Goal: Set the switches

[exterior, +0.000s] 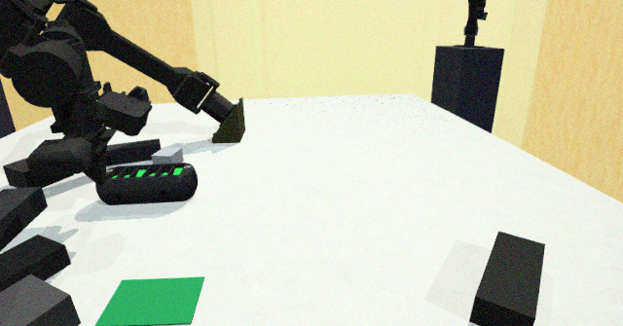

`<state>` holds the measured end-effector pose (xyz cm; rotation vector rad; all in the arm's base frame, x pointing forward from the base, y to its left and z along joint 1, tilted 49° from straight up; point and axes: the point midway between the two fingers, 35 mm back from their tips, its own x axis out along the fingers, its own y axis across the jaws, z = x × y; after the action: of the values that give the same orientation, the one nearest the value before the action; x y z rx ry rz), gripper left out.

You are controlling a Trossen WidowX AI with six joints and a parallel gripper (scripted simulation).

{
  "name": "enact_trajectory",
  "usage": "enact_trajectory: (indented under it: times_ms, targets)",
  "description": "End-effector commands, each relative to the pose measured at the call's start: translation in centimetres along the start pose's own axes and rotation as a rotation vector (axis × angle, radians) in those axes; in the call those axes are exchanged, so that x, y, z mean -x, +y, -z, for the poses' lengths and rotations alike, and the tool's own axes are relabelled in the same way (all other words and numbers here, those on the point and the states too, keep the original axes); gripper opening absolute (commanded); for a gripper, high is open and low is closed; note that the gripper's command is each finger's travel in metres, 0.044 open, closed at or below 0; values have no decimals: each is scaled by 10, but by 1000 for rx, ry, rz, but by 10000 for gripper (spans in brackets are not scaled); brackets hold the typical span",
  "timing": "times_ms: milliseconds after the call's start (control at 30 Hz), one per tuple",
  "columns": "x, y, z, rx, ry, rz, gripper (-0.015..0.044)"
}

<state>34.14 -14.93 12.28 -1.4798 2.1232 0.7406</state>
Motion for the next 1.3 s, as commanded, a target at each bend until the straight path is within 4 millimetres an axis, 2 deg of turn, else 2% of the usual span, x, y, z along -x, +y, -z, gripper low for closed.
enact_trajectory:
  times_ms: [0, 267, 367, 700, 1033, 1100, 1267]
  targets:
    - [3, -2, 2, 14, -8, -7, 0]
    - [3, -1, 2, 12, -2, -5, 0]
    - [5, 3, -6, 6, 2, 24, 0]
    - [10, 43, -57, -29, 14, 221, 0]
    - [-8, 96, -101, -62, -1, 417, 0]
    - [-12, 104, -106, -67, -5, 443, 0]
    - [-12, 104, -107, -67, -5, 446, 0]
